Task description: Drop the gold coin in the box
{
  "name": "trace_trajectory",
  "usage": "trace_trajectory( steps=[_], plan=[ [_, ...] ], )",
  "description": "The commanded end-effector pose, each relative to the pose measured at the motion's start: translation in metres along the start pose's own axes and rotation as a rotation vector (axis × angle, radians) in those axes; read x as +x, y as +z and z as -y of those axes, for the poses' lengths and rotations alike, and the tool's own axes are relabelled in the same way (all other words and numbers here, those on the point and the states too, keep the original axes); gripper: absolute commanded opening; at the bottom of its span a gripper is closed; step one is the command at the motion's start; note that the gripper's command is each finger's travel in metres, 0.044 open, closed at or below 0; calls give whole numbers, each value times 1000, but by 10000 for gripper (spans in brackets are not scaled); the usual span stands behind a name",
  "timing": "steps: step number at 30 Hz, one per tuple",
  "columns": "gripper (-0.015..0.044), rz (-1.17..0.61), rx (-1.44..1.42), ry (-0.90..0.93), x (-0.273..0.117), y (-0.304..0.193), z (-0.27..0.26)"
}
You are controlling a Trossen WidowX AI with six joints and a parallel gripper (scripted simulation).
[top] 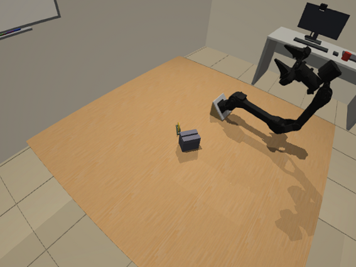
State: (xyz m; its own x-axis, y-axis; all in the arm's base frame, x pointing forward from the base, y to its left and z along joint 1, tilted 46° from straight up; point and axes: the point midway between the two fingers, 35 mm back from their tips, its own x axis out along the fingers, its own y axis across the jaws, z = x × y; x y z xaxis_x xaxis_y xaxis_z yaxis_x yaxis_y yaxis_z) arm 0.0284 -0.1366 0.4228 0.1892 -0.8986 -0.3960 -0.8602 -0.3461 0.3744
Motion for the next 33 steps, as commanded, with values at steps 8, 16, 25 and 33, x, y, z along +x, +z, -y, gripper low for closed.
trace_trajectory(
  steps=[8, 16, 25, 33],
  plan=[
    [190, 41, -638, -316, 79, 2, 24],
    [161, -51, -1141, -625, 142, 17, 68],
    [161, -288, -1642, -925, 187, 40, 123],
    [161, -620, -2014, -1147, 212, 65, 172]
  ],
)
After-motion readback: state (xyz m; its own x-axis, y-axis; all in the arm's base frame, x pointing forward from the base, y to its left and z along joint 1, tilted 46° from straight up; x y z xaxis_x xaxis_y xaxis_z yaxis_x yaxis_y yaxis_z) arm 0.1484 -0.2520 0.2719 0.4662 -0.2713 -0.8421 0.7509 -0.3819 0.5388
